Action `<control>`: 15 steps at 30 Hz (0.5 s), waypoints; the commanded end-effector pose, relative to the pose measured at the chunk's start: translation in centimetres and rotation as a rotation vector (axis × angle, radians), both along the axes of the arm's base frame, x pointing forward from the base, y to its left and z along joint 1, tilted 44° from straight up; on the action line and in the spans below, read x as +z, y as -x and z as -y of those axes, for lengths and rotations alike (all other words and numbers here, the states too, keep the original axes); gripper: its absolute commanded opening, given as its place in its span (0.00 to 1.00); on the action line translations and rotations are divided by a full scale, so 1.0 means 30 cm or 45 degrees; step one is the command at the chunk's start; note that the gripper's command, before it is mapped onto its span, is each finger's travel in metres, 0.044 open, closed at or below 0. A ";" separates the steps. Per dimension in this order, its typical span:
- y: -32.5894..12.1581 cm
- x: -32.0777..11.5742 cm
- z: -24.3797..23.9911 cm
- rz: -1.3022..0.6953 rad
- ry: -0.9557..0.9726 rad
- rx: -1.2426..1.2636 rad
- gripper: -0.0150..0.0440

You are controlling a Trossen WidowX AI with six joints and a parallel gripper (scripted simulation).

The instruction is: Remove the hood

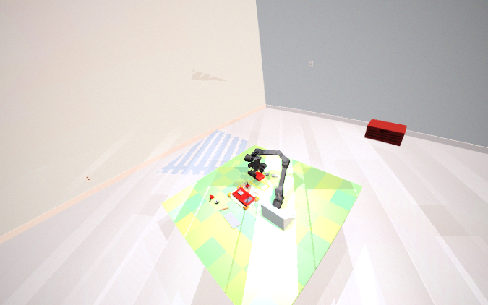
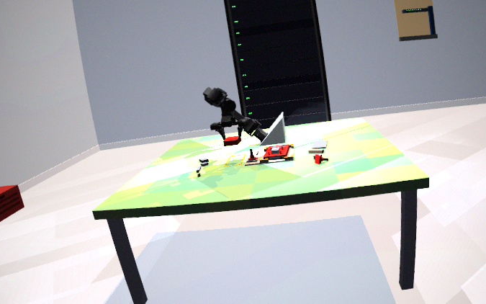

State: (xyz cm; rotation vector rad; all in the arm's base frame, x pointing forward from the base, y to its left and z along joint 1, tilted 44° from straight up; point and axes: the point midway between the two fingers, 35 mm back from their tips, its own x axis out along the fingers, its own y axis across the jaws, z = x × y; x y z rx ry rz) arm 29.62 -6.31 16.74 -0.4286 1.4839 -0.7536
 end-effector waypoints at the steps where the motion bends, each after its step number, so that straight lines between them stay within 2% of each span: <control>1: 0.001 -0.006 0.010 -0.002 0.006 0.002 0.25; 15: 0.001 -0.034 0.037 -0.002 0.005 0.003 0.25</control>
